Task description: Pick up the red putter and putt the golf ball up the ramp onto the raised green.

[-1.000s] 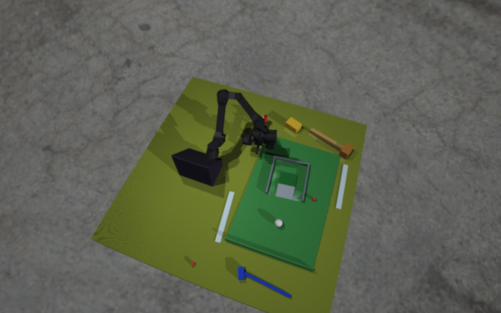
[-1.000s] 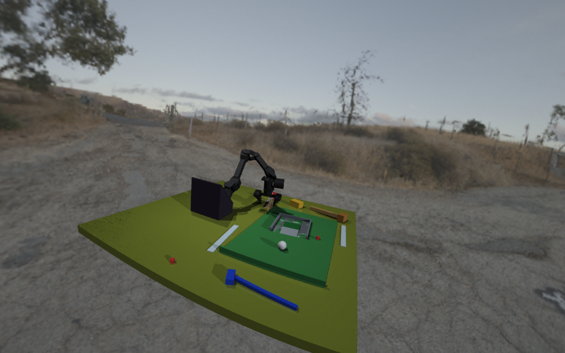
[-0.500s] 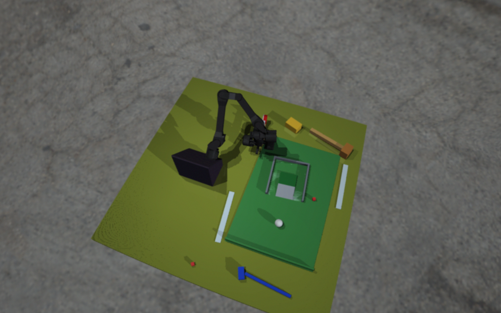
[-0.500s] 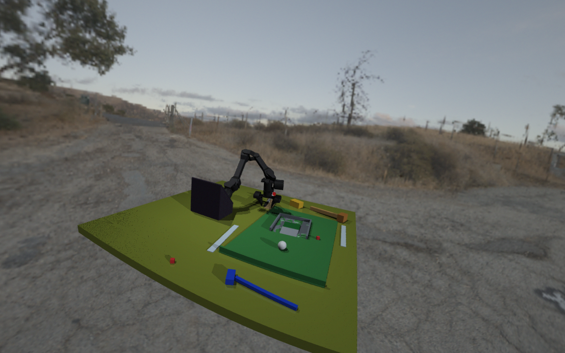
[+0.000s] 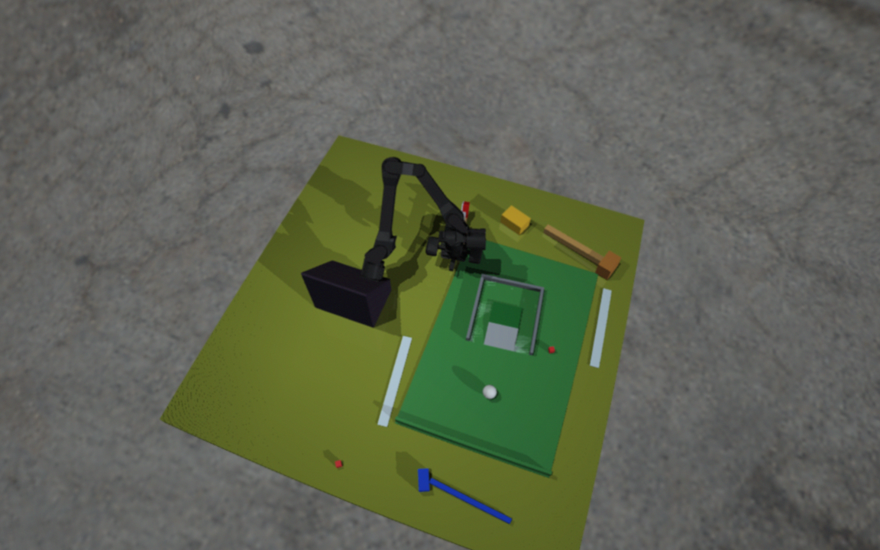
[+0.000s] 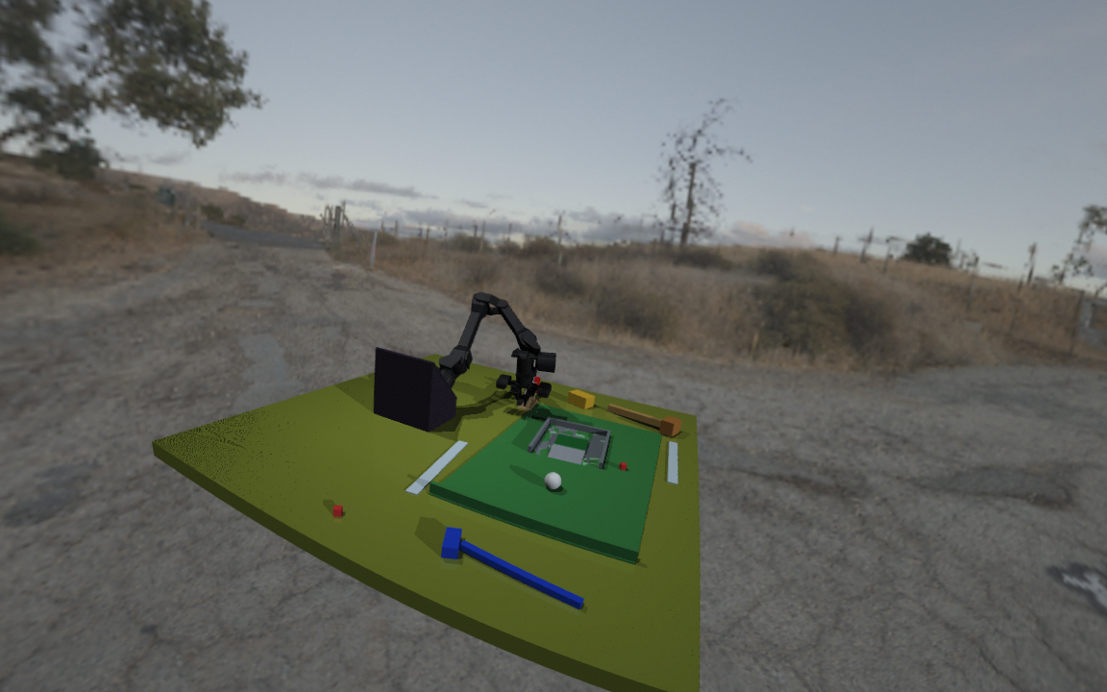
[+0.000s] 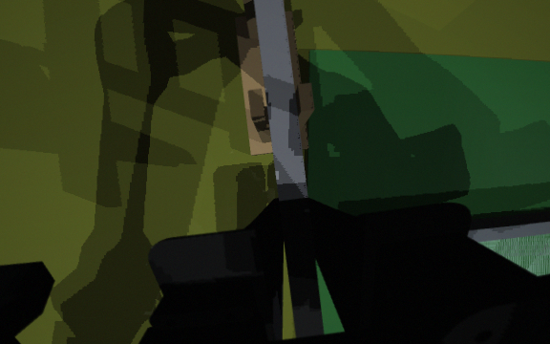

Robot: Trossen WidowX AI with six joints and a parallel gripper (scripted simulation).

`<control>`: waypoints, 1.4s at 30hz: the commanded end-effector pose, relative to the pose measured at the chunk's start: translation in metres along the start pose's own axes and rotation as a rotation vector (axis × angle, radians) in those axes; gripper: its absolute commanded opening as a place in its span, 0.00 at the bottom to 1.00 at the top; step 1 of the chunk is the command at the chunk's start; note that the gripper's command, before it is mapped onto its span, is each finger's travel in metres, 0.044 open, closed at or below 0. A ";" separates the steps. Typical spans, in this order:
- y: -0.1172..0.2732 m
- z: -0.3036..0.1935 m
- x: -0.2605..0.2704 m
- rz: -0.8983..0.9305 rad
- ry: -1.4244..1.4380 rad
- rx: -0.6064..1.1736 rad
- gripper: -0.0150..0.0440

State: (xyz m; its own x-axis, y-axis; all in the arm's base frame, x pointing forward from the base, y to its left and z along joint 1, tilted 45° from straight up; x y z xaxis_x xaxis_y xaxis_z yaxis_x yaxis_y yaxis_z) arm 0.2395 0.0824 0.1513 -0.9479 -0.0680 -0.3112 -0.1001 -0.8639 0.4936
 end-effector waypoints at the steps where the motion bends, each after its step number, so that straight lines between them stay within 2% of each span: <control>1: 0.001 0.000 0.000 -0.001 0.002 0.001 0.25; 26: 0.093 0.024 -0.006 0.004 -0.002 0.006 0.25; 30: 0.096 0.025 -0.006 0.003 -0.002 0.004 0.25; 33: 0.090 0.017 -0.006 0.006 -0.025 0.019 0.25; 42: 0.106 -0.036 -0.017 -0.026 -0.242 0.158 0.25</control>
State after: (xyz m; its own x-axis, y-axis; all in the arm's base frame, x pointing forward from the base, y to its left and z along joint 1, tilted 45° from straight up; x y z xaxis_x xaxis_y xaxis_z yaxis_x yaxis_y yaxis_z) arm 0.2449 -0.0073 0.1917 -0.9820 0.0172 -0.1883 -0.1245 -0.8084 0.5753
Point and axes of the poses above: the point midway between the two fingers, 35 mm back from their tips, its own y axis back along the fingers, its own x axis across the jaws, z = x × y, the point moved 6 cm from there along y, back along the fingers, and after that the axes turned 13 degrees about y, right-handed, at the moved point
